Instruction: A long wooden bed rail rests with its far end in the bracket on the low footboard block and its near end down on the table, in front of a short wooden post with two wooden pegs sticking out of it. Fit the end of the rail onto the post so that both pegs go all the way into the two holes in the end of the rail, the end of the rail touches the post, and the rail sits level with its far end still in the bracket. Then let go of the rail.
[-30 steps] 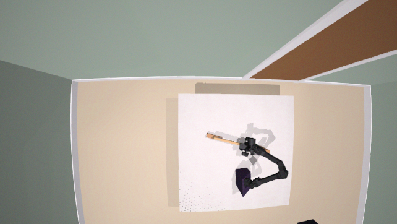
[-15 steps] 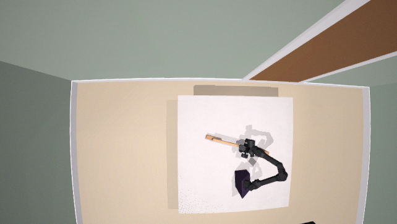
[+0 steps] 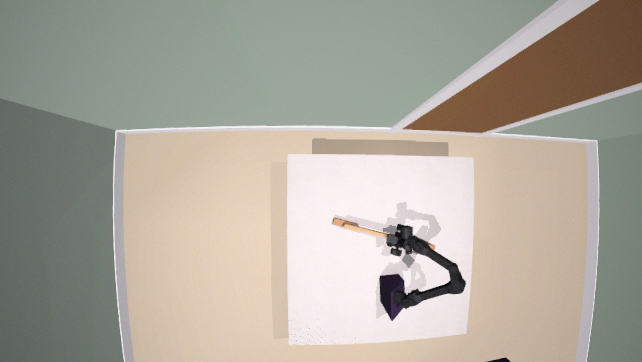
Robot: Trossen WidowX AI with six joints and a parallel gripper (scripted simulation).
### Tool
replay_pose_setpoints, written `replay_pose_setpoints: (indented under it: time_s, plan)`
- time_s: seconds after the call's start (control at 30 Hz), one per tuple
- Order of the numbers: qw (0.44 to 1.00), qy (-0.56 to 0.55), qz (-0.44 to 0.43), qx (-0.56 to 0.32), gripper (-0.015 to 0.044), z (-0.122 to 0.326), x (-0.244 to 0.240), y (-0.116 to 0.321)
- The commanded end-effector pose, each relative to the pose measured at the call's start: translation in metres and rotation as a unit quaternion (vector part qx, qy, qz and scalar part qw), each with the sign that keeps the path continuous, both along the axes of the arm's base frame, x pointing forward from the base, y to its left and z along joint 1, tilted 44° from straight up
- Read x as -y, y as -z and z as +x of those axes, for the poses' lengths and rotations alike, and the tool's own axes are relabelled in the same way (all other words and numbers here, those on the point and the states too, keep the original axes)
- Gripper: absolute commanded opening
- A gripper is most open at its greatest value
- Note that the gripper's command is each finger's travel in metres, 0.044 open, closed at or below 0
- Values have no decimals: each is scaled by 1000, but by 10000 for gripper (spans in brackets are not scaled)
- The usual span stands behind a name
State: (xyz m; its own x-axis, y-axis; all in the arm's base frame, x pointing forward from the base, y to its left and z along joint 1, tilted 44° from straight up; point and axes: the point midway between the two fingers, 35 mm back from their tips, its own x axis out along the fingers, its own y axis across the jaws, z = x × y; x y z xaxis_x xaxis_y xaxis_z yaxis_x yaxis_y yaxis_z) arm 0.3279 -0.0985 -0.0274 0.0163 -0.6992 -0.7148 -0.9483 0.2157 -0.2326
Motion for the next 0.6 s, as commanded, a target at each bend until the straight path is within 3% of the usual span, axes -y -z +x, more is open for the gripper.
replay_pose_setpoints:
  time_s: [0.0, 0.57]
  plan:
    - [1000, -8, 6, 7, 0, 6, -8, -4]
    - [1000, -8, 6, 7, 0, 5, -4, 1]
